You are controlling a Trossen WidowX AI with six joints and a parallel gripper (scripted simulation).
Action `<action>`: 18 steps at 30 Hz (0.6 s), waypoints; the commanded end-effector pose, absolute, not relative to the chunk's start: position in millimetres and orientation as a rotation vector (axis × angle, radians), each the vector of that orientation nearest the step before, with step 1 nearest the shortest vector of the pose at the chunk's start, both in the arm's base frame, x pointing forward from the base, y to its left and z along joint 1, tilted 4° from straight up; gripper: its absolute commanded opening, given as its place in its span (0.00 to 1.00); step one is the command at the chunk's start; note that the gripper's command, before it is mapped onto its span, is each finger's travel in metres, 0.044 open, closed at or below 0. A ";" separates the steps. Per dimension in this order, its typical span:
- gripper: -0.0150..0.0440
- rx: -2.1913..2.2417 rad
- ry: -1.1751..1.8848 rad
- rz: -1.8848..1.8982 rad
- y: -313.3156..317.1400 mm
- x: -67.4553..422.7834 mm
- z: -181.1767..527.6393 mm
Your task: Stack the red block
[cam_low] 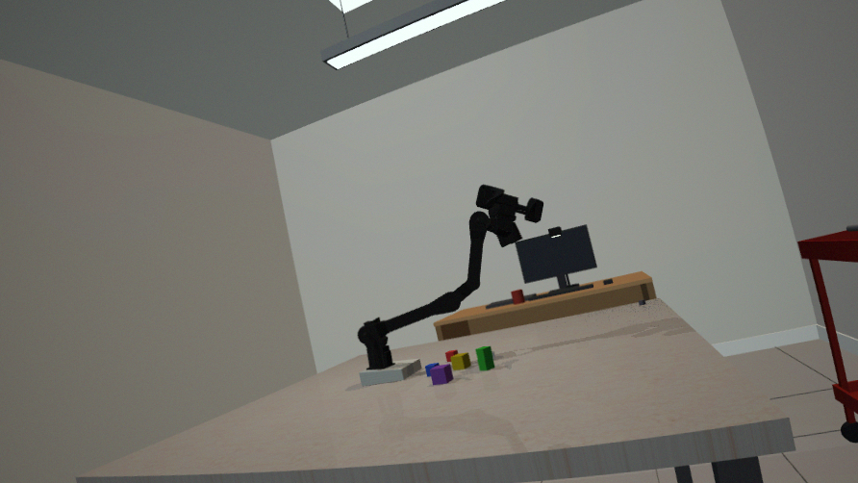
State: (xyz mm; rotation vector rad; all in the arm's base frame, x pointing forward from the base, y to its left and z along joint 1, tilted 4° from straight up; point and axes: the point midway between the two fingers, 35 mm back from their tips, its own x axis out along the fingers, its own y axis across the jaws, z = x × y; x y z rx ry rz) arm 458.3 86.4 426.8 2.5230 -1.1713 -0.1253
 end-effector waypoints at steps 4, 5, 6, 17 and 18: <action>1.00 2.865 -0.953 0.184 147.3 412.4 476.5; 1.00 2.912 -0.919 0.226 154.0 404.3 483.8; 1.00 2.958 -0.884 0.268 160.4 396.0 491.0; 1.00 3.427 -0.419 0.749 196.6 297.7 566.0; 1.00 3.466 -0.368 0.787 198.2 288.3 571.6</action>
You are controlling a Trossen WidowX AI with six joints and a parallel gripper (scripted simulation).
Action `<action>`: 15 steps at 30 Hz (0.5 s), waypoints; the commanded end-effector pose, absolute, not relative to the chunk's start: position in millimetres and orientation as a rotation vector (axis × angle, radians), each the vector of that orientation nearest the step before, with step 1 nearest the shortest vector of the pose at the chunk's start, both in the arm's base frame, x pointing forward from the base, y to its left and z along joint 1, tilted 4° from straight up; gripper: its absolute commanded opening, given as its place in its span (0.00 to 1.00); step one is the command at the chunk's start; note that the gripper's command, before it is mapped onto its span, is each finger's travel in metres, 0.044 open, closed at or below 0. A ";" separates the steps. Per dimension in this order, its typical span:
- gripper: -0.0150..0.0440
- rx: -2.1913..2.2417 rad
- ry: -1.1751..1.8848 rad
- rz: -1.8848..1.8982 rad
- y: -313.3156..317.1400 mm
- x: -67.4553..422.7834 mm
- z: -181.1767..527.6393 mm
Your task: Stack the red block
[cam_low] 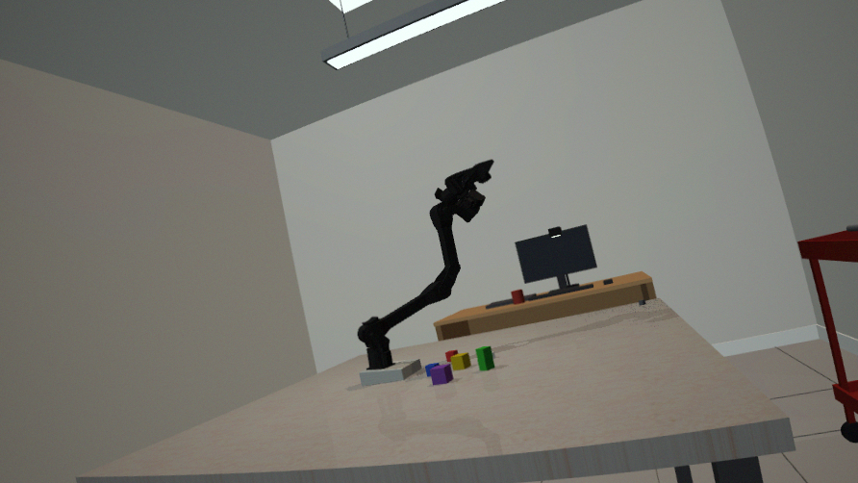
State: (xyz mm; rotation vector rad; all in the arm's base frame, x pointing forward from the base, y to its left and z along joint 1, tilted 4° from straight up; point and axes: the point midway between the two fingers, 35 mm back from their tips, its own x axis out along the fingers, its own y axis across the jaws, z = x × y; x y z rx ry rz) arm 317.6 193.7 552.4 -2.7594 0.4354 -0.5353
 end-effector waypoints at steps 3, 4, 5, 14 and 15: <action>1.00 -2.507 0.146 -0.632 200.5 260.4 587.6; 1.00 -2.465 0.104 -0.640 200.3 251.2 592.6; 1.00 -2.419 0.066 -0.652 198.1 242.6 598.1; 1.00 -1.977 -0.219 -0.711 160.8 172.0 638.4; 1.00 -1.931 -0.247 -0.707 156.6 165.0 641.3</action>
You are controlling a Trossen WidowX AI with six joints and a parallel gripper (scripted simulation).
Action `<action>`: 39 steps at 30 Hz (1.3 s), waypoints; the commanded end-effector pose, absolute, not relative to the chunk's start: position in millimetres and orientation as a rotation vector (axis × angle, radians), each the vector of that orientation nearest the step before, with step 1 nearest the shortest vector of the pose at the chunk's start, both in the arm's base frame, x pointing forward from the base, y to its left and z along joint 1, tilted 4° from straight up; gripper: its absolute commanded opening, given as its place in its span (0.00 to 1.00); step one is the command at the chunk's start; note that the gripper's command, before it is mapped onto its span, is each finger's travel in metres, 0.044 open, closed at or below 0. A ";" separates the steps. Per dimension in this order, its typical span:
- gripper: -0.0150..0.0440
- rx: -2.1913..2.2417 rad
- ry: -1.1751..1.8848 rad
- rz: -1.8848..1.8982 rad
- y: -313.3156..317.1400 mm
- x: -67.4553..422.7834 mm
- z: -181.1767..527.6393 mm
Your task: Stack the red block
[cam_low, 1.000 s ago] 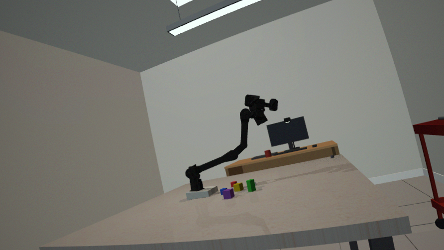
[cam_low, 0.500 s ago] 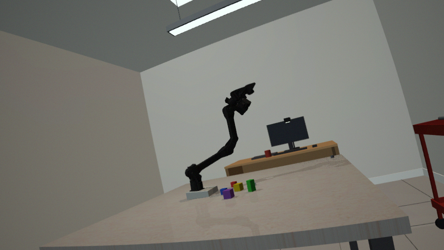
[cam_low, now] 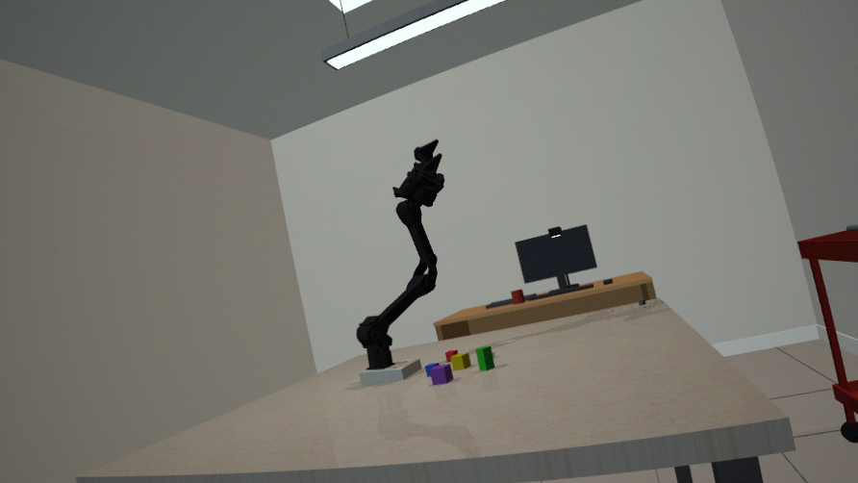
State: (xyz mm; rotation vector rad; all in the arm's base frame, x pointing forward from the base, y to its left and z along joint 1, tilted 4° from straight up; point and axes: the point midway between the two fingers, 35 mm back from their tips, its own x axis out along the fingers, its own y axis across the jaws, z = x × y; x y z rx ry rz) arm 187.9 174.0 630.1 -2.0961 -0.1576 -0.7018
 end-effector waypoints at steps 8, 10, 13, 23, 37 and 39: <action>1.00 -1.560 -0.427 -0.652 113.2 120.8 657.0; 1.00 -1.471 -0.461 -0.634 100.5 113.2 659.0; 1.00 -1.344 -0.507 -0.605 81.0 104.4 660.6; 1.00 -0.915 -0.561 -0.482 8.8 103.2 649.8; 1.00 -0.340 -0.441 -0.263 -65.9 163.0 592.8; 1.00 -0.264 -0.411 -0.231 -71.1 174.8 581.7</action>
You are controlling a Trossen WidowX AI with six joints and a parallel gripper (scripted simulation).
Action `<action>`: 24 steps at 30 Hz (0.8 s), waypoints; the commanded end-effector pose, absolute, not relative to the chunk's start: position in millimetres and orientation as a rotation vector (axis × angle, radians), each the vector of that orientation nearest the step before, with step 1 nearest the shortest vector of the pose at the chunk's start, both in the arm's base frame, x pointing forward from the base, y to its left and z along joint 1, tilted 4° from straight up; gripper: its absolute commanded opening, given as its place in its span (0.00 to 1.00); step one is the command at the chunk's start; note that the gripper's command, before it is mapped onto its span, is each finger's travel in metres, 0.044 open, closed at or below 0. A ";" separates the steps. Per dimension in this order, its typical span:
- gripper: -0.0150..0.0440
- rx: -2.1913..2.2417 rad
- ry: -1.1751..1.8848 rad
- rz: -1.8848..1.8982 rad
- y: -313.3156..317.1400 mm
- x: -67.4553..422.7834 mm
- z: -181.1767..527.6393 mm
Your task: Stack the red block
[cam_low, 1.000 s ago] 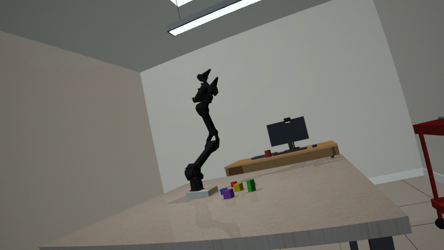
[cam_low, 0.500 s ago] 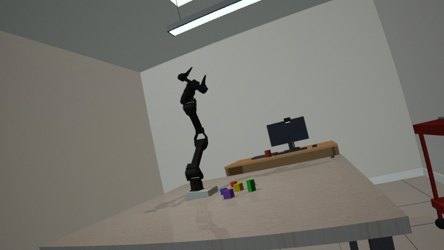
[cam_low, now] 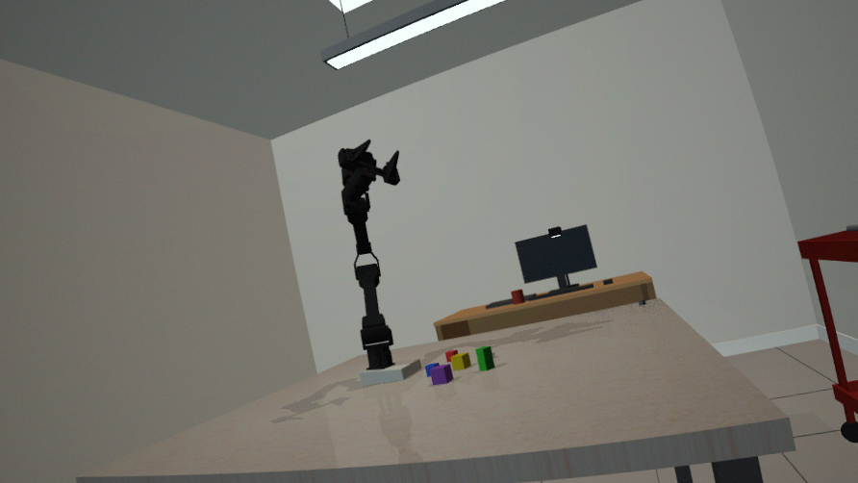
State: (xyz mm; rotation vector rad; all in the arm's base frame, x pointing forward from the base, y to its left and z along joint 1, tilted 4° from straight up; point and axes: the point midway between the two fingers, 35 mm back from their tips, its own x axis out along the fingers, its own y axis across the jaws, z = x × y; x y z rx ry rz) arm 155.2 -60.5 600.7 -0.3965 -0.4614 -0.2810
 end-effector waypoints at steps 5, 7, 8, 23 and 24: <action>1.00 -0.100 -0.340 -0.177 -78.9 202.4 554.5; 1.00 -0.041 -0.307 -0.156 -79.8 213.6 542.8; 1.00 -0.018 -0.293 -0.148 -79.9 218.2 537.9; 1.00 0.346 0.076 0.043 -37.3 292.4 433.8; 1.00 0.366 0.107 0.054 -32.1 296.2 425.5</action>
